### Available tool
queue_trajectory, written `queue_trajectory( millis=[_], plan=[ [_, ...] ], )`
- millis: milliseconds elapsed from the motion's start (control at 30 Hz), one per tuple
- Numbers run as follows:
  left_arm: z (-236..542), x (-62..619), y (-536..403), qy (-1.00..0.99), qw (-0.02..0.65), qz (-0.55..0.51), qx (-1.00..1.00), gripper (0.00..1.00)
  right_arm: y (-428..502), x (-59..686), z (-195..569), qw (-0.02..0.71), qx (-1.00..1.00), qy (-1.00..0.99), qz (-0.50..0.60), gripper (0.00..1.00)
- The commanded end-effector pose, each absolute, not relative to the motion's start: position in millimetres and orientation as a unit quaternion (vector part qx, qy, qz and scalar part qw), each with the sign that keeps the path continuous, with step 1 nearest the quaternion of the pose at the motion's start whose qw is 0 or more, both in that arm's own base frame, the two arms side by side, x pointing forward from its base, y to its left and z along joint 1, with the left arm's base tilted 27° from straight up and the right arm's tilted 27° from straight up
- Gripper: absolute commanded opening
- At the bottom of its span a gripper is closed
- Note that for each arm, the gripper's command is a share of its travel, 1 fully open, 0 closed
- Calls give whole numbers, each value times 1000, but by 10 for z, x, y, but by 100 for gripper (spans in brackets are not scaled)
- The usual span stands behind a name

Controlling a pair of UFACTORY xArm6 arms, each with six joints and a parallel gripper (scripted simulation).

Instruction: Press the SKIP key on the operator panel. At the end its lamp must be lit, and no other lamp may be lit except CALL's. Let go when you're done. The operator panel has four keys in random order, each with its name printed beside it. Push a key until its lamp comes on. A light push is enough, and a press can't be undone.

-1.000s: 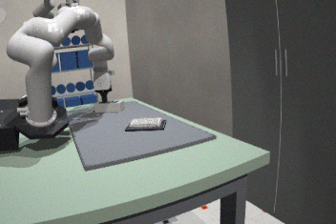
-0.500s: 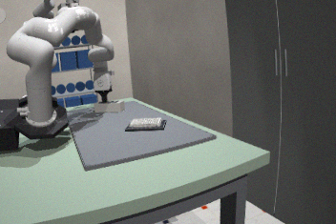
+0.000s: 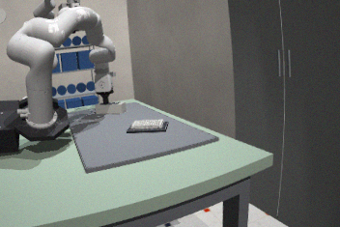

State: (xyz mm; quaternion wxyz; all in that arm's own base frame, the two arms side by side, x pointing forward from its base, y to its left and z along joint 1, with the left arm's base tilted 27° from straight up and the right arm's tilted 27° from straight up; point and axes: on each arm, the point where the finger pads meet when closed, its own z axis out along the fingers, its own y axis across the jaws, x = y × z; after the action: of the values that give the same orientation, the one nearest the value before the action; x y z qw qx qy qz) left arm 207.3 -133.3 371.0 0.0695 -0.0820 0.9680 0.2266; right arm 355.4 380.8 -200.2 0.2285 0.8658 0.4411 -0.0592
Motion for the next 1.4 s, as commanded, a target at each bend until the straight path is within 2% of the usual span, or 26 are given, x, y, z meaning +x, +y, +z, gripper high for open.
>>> queue_trajectory(
  millis=[0, 1367],
  plan=[
    [3717, 2076, -1338, 968, 70, 225, -82, 100, 3827, 3565, -1994, 227, 866, 441, -57, 0],
    [3717, 2076, -1338, 968, 70, 225, -82, 100, 3989, 3529, -1670, 227, 866, 441, -57, 0]
  ],
)
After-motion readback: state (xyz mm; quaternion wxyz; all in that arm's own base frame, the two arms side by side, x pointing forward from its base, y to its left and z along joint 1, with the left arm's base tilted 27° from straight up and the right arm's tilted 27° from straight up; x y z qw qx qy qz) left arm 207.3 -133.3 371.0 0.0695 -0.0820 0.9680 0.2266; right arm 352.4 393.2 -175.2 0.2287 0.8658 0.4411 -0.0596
